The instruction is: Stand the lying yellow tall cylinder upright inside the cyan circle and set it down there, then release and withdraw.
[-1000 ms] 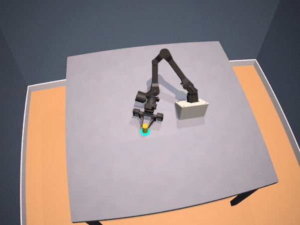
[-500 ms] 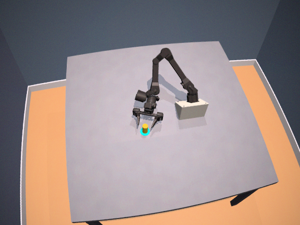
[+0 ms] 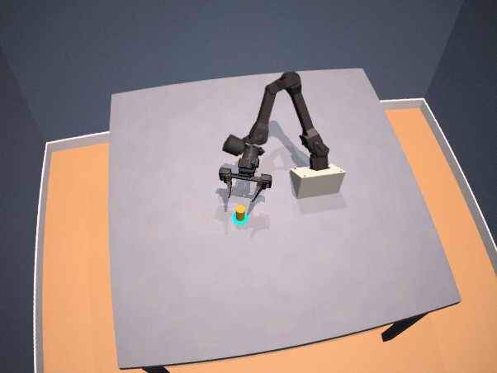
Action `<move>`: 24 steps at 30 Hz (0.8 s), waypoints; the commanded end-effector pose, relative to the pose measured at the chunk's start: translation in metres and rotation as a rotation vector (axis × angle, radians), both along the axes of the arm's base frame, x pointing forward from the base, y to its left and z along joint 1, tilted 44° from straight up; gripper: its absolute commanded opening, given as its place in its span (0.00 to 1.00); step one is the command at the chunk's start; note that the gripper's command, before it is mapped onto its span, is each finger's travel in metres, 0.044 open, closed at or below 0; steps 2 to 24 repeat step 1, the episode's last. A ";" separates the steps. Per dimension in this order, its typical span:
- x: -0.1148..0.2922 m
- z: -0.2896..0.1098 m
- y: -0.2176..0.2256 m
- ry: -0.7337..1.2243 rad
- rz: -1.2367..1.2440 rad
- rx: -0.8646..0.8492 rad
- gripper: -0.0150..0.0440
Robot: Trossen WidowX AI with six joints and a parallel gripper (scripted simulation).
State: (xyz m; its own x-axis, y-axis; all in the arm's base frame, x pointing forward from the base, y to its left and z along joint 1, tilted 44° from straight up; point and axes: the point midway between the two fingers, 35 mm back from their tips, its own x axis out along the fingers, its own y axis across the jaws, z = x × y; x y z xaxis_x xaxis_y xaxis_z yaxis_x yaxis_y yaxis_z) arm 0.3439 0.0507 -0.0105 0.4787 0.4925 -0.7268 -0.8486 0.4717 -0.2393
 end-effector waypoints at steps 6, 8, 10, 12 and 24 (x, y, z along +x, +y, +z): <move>0.012 -0.009 0.006 0.118 -0.046 -0.048 0.93; 0.012 -0.009 0.006 0.118 -0.046 -0.048 0.93; 0.012 -0.009 0.006 0.118 -0.046 -0.048 0.93; 0.012 -0.009 0.006 0.118 -0.046 -0.048 0.93; 0.012 -0.009 0.006 0.118 -0.046 -0.048 0.93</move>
